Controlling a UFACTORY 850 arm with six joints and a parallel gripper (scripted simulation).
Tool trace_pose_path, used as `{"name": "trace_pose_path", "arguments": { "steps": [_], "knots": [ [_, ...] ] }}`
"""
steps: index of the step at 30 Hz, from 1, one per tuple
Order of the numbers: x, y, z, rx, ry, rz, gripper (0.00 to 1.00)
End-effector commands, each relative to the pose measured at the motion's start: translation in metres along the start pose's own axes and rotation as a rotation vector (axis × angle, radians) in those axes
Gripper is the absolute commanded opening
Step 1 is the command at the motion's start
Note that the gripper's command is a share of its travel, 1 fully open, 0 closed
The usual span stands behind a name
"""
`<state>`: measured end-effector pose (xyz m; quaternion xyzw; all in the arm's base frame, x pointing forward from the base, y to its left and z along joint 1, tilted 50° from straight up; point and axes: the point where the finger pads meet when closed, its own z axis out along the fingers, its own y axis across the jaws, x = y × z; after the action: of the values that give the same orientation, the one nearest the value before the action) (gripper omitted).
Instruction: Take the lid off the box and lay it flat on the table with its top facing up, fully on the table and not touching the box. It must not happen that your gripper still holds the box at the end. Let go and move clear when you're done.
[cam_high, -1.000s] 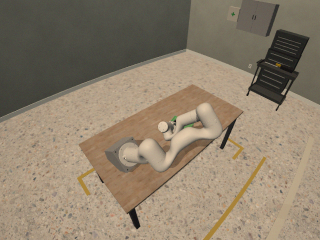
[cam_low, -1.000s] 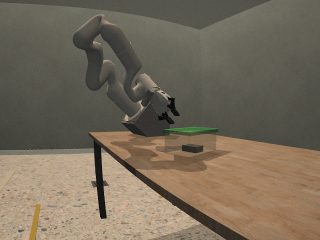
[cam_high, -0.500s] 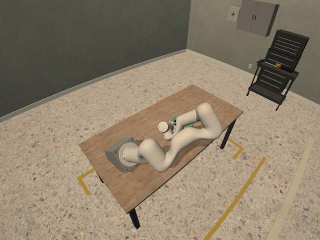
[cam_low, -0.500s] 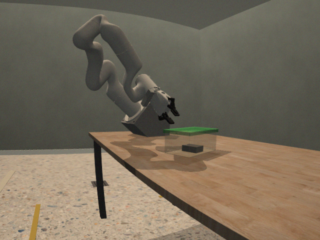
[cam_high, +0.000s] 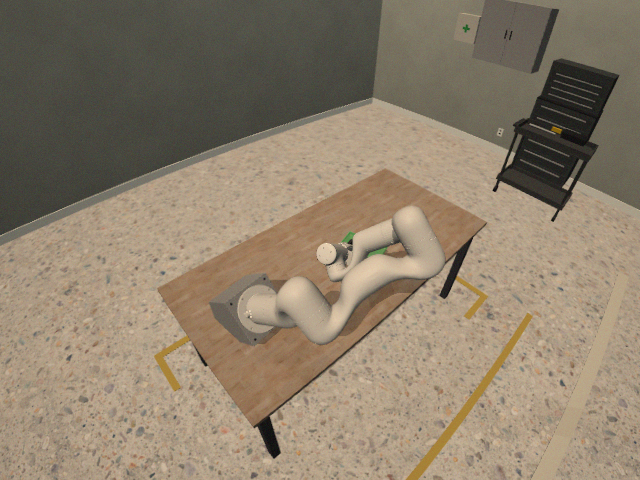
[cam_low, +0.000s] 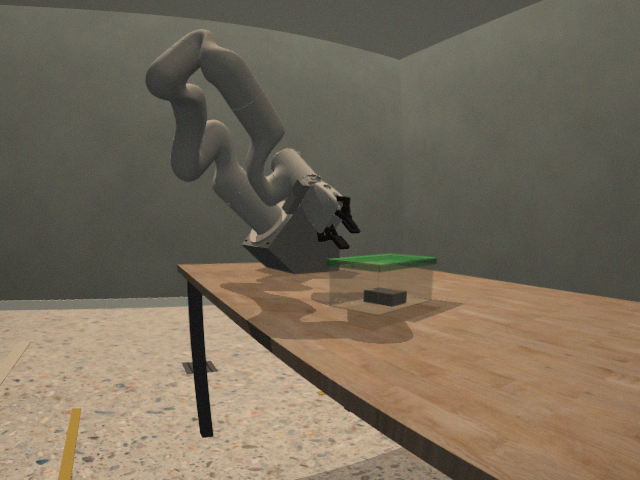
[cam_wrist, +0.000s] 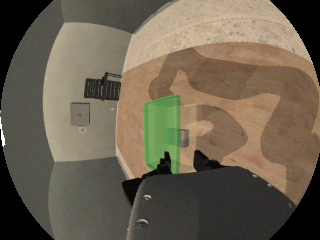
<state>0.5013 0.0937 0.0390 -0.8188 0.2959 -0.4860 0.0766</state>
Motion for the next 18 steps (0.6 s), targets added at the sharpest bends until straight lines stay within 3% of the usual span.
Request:
{"name": "trace_pose_path", "arguments": {
  "steps": [1, 18],
  "knots": [
    [0.000, -0.001, 0.003, 0.001, 0.000, 0.000, 0.48],
    [0.000, -0.001, 0.030, 0.001, 0.000, 0.000, 0.48]
  ]
}}
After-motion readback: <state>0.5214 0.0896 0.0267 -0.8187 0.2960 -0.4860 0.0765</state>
